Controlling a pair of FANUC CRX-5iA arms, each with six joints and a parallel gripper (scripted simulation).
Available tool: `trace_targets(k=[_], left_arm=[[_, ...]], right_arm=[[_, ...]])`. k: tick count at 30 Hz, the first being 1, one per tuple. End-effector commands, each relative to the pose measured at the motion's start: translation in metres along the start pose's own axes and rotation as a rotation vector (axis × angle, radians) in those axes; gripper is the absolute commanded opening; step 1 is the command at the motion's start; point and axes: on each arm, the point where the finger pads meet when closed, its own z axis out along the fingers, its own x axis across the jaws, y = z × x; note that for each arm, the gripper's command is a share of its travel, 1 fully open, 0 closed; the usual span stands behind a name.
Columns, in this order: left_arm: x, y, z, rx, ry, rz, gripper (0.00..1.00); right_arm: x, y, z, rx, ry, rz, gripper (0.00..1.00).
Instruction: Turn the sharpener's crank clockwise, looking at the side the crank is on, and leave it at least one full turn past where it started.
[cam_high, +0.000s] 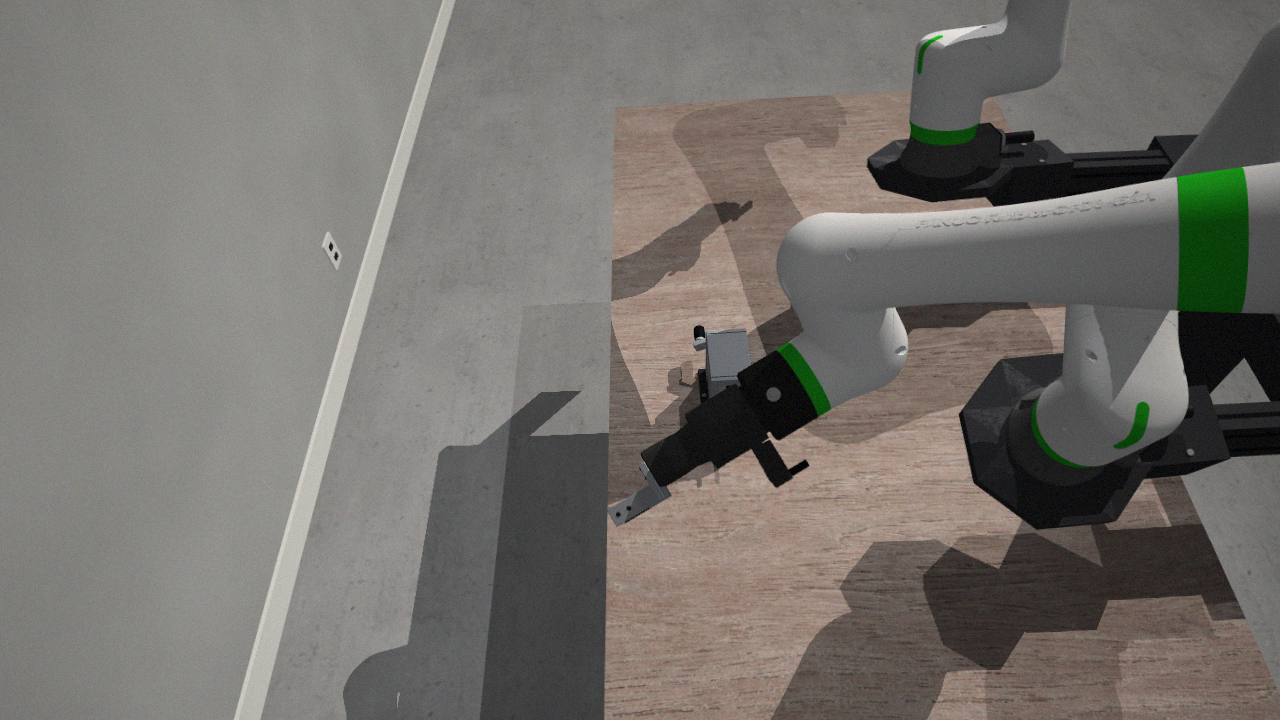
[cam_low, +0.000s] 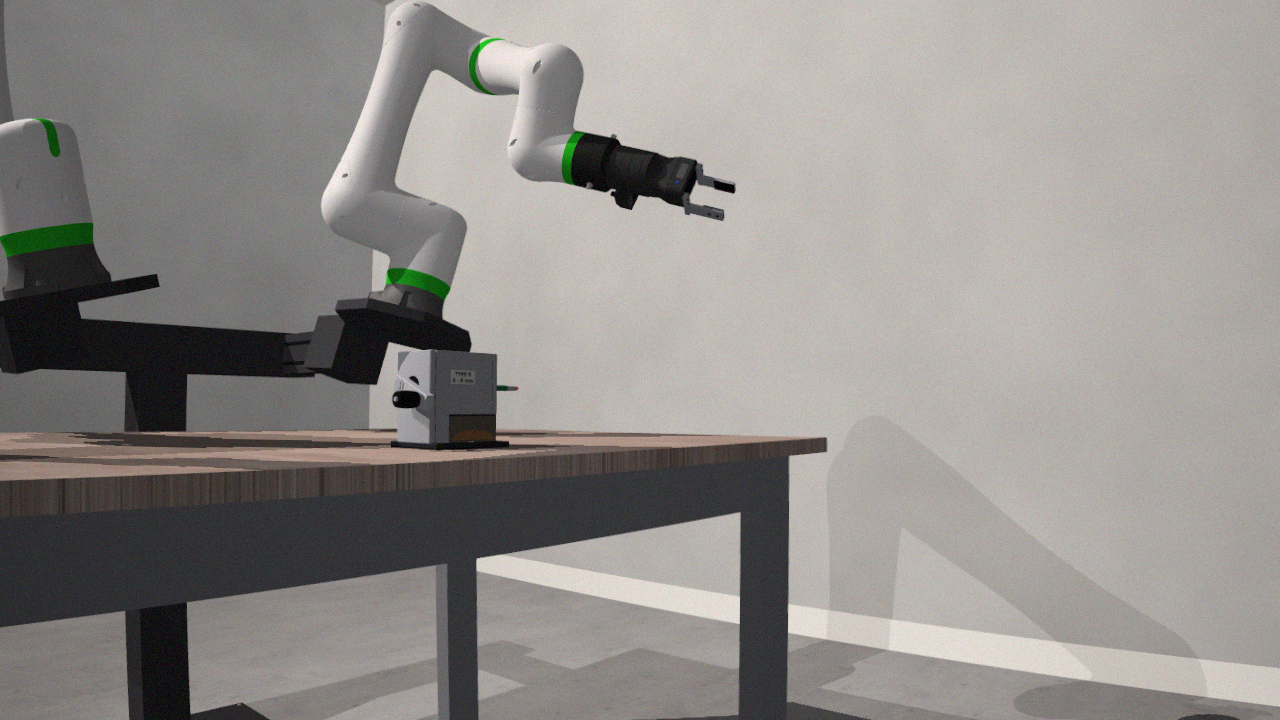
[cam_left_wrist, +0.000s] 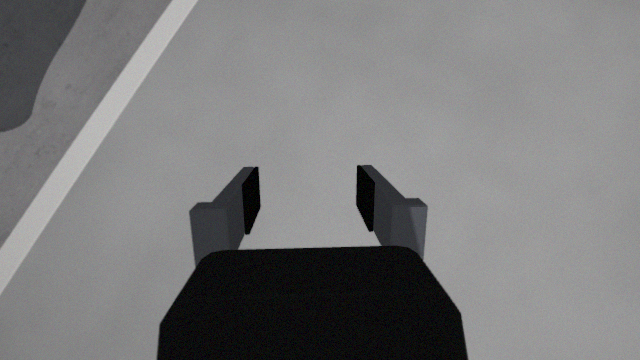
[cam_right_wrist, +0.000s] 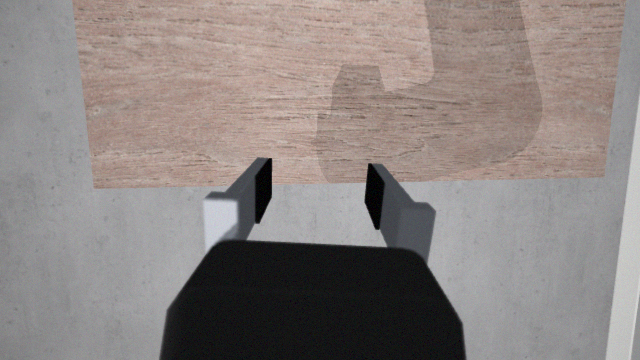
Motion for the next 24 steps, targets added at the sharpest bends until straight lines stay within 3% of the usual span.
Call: trace_targets(k=[1,24], left_arm=[[0.001,0.001,0.0,-0.001,0.002,-0.001,1.0],[0.001,0.001,0.0,-0.001,0.002,-0.001,1.0]], right_arm=[[-0.004,0.005,-0.012,-0.029,-0.013,-0.012,1.0],[-0.02,0.017,-0.053,-0.12,-0.059,-0.05,1.0]])
